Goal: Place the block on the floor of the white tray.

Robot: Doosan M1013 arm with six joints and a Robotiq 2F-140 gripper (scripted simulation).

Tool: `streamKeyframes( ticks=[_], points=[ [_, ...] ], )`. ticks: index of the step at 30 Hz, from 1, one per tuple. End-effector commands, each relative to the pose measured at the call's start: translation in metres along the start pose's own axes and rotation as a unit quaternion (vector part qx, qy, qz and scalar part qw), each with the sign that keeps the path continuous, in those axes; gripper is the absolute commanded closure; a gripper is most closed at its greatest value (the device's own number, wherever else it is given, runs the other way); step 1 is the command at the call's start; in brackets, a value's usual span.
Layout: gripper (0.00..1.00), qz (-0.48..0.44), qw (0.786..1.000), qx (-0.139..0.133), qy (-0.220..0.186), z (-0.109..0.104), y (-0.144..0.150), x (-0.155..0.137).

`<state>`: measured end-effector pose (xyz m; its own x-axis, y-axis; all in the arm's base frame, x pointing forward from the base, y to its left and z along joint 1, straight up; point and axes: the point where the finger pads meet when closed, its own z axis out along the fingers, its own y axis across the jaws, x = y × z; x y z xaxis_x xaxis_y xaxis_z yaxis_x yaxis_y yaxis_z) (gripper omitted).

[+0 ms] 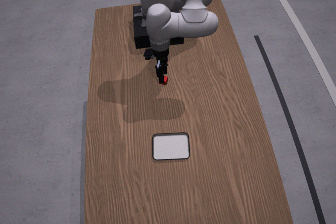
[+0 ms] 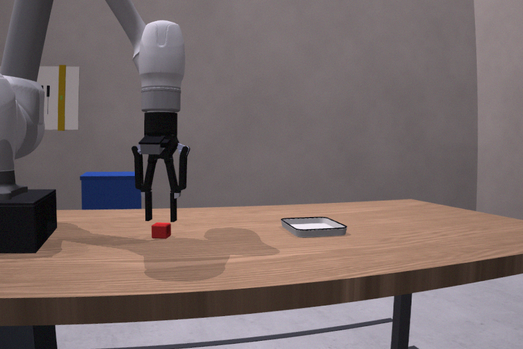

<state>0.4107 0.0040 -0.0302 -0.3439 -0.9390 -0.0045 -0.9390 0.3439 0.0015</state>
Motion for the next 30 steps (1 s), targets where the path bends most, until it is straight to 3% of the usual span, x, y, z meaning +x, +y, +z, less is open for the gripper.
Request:
streamKeyframes(
  ticks=[1, 13, 30],
  points=[
    [0.59, 0.0, 1.0, 0.001, 0.0, 0.002, 0.0, -0.001],
    [0.59, 0.0, 1.0, 0.0, 0.0, 0.004, 0.001, 0.0],
    [0.59, 0.0, 1.0, 0.0, 0.0, 0.033, 0.001, -0.001]
  ],
)
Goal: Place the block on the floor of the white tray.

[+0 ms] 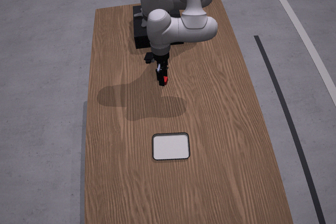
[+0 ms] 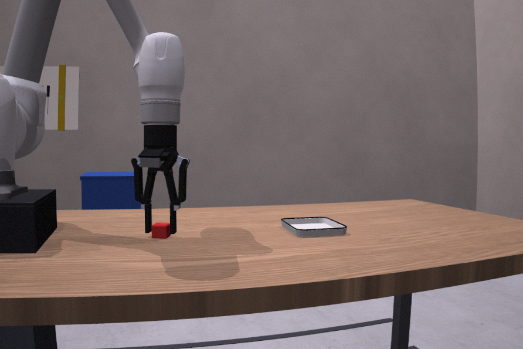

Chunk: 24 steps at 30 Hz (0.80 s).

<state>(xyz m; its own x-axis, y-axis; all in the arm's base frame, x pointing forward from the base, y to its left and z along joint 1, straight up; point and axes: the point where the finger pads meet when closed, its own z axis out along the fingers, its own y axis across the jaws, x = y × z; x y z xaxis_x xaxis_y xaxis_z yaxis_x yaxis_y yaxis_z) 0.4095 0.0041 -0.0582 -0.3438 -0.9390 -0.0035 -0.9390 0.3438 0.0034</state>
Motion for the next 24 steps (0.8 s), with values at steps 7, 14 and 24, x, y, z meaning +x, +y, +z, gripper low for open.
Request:
streamKeyframes(
  ticks=[7, 14, 24],
  points=[
    [0.59, 0.0, 1.0, 0.002, -0.001, 0.0067, -0.0011, -0.0013],
    [0.59, 0.0, 1.0, 0.002, -0.001, 0.0065, -0.0011, -0.0013],
    [0.9, 0.0, 1.0, 0.002, -0.001, 0.0065, -0.0011, -0.0013]
  ],
)
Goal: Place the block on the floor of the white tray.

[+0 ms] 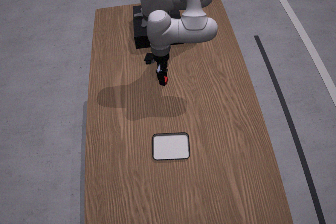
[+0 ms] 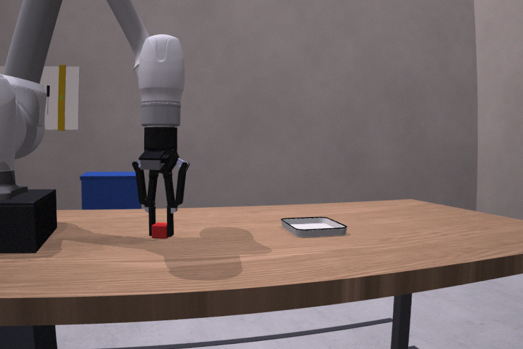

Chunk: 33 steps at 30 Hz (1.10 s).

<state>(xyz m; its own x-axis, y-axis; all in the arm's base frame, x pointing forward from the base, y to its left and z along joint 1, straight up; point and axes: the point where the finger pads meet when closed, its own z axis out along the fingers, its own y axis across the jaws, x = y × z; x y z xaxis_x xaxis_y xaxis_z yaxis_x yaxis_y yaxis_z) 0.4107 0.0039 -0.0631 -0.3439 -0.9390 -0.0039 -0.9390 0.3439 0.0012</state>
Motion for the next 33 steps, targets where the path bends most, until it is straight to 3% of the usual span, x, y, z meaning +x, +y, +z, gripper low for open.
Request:
streamKeyframes(
  ticks=[1, 33],
  points=[
    [0.9, 0.0, 1.0, 0.001, -0.001, 0.0016, 0.0001, -0.001],
    [0.9, 0.0, 1.0, 0.0, 0.0, -0.0035, 0.0005, -0.0009]
  ],
)
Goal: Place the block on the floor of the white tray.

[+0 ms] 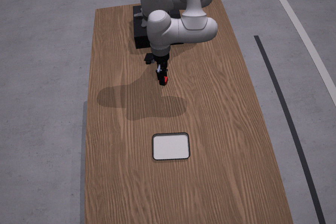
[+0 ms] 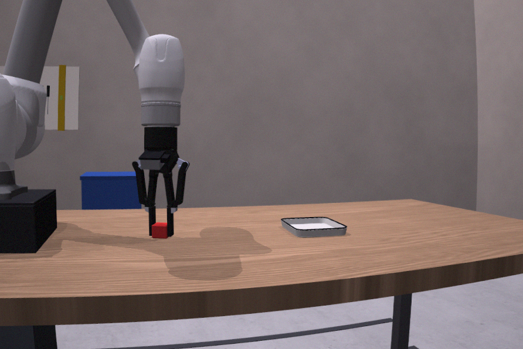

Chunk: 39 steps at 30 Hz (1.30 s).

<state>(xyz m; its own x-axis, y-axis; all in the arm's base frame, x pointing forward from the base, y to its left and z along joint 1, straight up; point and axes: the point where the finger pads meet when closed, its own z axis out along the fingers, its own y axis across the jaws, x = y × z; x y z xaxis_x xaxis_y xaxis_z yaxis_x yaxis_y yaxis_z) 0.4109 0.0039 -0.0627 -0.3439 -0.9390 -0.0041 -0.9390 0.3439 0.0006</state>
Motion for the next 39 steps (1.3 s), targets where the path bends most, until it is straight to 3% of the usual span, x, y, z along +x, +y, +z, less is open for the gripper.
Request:
streamKeyframes(
  ticks=[1, 23, 39],
  points=[
    [0.9, 0.0, 1.0, 0.0, 0.0, -0.005, 0.0, -0.001],
    [0.9, 0.0, 1.0, 0.001, 0.0, -0.052, -0.002, -0.001],
    [0.9, -0.001, 1.0, 0.0, 0.0, -0.055, 0.0, 0.0]
  ],
)
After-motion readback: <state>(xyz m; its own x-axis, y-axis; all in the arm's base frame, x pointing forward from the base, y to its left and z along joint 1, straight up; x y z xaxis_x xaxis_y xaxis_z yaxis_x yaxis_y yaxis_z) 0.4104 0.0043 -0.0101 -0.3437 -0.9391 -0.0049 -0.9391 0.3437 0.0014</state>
